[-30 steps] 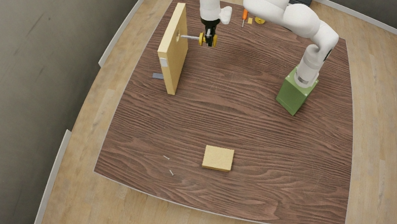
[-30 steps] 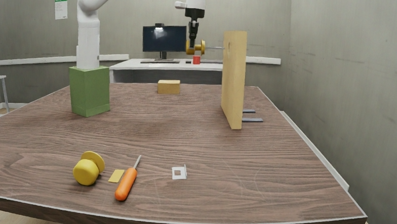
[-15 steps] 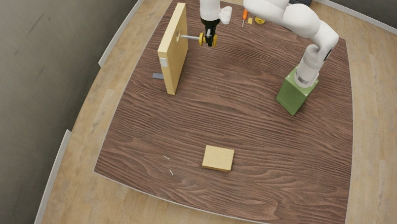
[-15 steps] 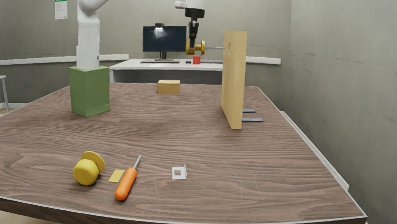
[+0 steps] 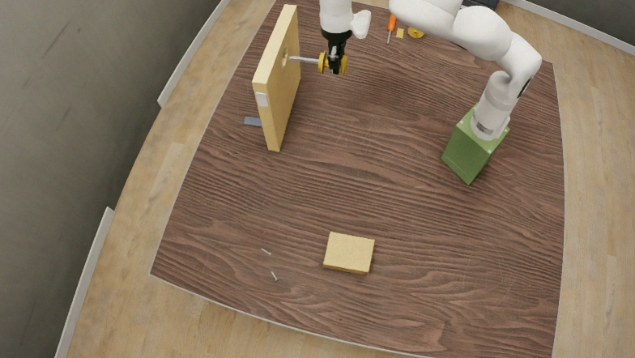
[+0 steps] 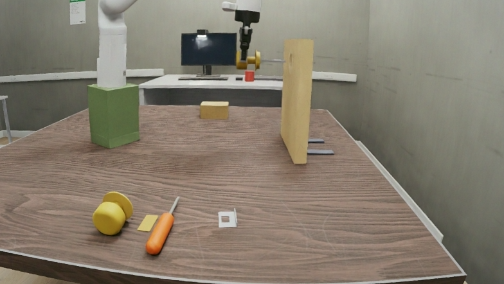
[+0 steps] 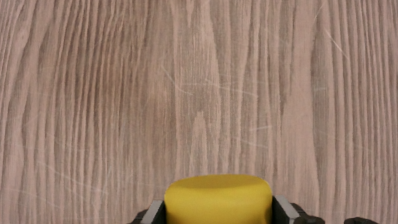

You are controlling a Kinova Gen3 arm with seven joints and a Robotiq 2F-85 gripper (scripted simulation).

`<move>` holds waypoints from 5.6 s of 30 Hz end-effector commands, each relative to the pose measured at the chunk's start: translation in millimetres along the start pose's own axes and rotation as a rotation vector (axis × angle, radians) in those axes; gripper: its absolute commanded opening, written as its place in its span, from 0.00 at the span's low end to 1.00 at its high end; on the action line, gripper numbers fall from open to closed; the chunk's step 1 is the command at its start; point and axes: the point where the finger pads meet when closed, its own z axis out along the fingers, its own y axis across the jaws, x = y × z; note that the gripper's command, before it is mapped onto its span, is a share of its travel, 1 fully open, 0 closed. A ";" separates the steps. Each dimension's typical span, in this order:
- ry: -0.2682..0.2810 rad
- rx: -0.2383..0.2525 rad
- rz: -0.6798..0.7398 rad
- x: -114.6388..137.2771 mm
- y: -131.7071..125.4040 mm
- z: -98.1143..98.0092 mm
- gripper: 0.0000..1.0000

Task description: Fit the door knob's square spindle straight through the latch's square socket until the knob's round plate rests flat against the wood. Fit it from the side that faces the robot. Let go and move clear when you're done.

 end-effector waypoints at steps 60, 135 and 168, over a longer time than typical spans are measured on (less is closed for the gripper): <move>-0.003 0.001 0.000 -0.7 -0.7 -0.9 0.63; -0.003 0.001 0.000 -10.7 -0.6 -1.6 0.63; -0.003 0.001 0.000 -15.7 -0.6 -1.9 0.63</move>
